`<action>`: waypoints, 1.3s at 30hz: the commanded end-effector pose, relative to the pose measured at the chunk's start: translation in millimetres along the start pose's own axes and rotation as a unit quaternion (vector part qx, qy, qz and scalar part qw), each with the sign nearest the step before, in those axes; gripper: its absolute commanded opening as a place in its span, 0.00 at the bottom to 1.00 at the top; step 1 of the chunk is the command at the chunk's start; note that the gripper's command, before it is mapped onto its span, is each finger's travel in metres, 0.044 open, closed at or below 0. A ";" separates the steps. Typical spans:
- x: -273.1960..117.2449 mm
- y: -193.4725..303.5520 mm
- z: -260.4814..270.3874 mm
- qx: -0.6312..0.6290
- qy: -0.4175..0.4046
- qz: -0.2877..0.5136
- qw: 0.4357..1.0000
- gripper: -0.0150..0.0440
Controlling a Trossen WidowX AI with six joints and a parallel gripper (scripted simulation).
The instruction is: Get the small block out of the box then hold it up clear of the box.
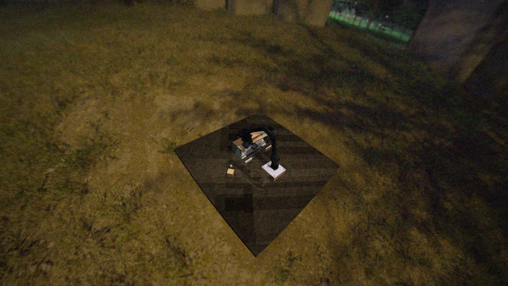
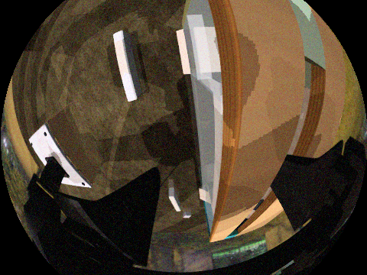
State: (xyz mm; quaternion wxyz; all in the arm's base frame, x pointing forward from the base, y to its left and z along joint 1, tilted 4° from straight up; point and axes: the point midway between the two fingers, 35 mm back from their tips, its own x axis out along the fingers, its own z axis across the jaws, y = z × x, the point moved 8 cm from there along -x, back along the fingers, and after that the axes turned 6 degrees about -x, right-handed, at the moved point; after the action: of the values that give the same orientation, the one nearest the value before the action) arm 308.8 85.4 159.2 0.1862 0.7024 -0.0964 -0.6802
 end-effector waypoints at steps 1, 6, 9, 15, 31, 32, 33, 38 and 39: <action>7.8 -1.1 1.0 -0.001 -0.001 0.002 1.000 0.93; 15.3 -2.9 1.7 -0.001 -0.001 0.002 1.000 0.93; 9.4 -2.3 0.7 0.000 0.000 0.000 1.000 0.93; 15.1 10.9 2.1 0.000 -0.001 0.001 1.000 0.93; 28.8 49.5 6.1 0.000 -0.001 0.003 1.000 0.93; 29.6 52.0 6.4 0.000 -0.001 0.003 1.000 0.93; 30.5 54.4 6.6 0.000 -0.001 0.003 1.000 0.93; 34.6 66.5 7.8 0.000 -0.001 0.004 1.000 0.93; 35.5 69.0 8.1 0.000 -0.001 0.004 1.000 0.93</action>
State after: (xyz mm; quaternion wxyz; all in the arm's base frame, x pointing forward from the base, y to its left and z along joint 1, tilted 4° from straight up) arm 311.4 17.4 153.8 0.1882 0.7024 -0.0967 -0.6796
